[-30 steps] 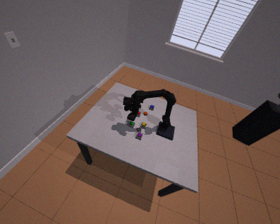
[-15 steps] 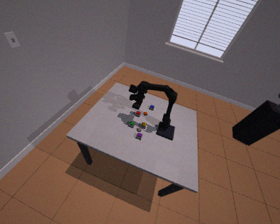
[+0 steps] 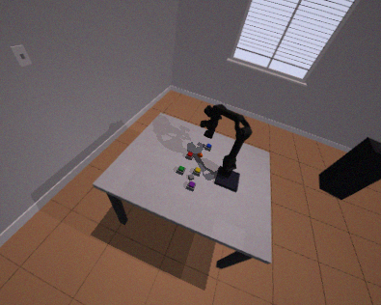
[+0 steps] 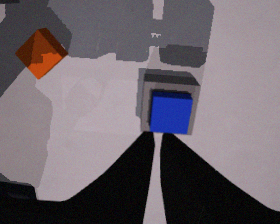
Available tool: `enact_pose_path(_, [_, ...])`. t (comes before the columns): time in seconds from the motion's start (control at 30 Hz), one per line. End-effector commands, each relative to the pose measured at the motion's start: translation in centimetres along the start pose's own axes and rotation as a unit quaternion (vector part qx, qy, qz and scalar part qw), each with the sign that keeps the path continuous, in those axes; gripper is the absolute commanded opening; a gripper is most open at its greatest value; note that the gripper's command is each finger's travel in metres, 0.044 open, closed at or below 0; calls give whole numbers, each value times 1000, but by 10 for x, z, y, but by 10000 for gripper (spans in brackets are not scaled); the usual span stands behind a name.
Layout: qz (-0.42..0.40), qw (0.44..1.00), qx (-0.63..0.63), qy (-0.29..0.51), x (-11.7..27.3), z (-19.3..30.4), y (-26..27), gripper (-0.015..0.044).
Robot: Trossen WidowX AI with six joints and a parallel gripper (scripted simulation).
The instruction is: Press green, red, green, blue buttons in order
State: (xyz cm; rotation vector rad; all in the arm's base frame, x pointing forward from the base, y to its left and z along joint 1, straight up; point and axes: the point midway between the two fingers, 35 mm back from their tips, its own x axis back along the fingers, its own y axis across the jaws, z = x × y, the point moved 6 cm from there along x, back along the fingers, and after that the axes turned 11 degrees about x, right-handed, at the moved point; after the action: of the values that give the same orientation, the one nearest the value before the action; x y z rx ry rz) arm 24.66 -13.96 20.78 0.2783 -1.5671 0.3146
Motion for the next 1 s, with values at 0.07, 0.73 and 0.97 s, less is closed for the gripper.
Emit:
enact_pose_path(0.07, [1,1000,6,1,0,31,-14,20])
enact_pose_path(0.73, [1,1000,6,1,-68,31,-14,20])
enact_pose_path(0.97, [1,1000,6,1,-80,31,-14,20])
